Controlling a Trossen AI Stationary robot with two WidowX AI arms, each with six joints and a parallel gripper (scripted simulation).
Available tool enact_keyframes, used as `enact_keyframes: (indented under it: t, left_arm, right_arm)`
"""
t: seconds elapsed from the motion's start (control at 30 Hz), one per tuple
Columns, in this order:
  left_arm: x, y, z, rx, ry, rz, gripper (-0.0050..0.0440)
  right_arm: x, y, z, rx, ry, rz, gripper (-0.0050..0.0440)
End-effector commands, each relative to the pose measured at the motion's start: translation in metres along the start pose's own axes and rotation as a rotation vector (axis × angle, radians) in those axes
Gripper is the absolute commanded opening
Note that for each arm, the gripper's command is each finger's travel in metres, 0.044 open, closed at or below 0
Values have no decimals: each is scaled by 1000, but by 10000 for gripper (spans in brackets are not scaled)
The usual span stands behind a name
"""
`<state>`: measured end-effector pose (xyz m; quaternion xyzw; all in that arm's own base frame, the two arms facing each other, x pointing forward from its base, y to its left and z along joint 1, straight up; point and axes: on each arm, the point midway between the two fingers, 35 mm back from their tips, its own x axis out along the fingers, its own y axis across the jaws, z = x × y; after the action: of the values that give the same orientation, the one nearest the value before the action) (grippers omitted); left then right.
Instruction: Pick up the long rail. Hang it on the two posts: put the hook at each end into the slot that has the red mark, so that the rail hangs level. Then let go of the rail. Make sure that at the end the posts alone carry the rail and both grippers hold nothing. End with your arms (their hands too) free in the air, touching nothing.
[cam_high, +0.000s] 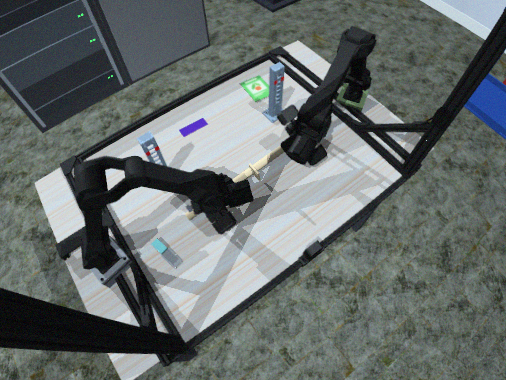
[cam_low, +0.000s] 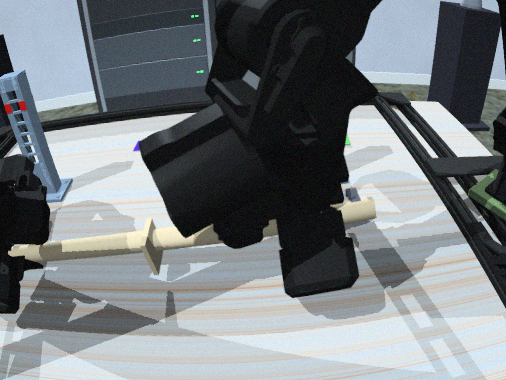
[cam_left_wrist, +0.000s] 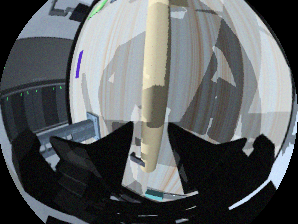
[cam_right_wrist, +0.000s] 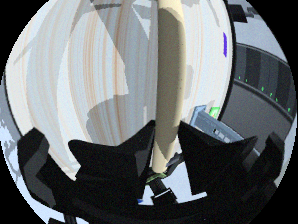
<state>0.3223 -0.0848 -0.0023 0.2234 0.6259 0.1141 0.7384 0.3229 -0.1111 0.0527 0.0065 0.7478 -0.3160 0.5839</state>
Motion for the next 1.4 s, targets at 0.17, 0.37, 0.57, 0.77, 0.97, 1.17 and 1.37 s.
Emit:
enact_keyframes:
  t: [0.17, 0.37, 0.57, 0.77, 0.97, 1.17, 1.37]
  left_arm:
    - [0, 0, 0, -2, 1, 3, 408]
    - [0, 0, 0, -2, 1, 3, 440]
    - [-36, 1, -2, -2, 1, 3, 440]
    - [-48, 2, -4, -2, 1, 4, 440]
    - [-50, 0, 0, -2, 1, 4, 440]
    - [-50, 0, 0, 4, 1, 4, 416]
    - [-48, 0, 0, 183, 3, 10, 272]
  right_arm:
    - [0, -1, 1, 3, -5, -8, 0]
    - [0, -1, 1, 3, -5, -8, 0]
    - [0, -1, 1, 3, -5, -8, 0]
    - [0, -1, 1, 3, -5, -8, 0]
    - [0, -1, 1, 3, -5, -8, 0]
    - [0, -1, 1, 3, -5, -8, 0]
    - [0, -1, 1, 3, -6, -8, 0]
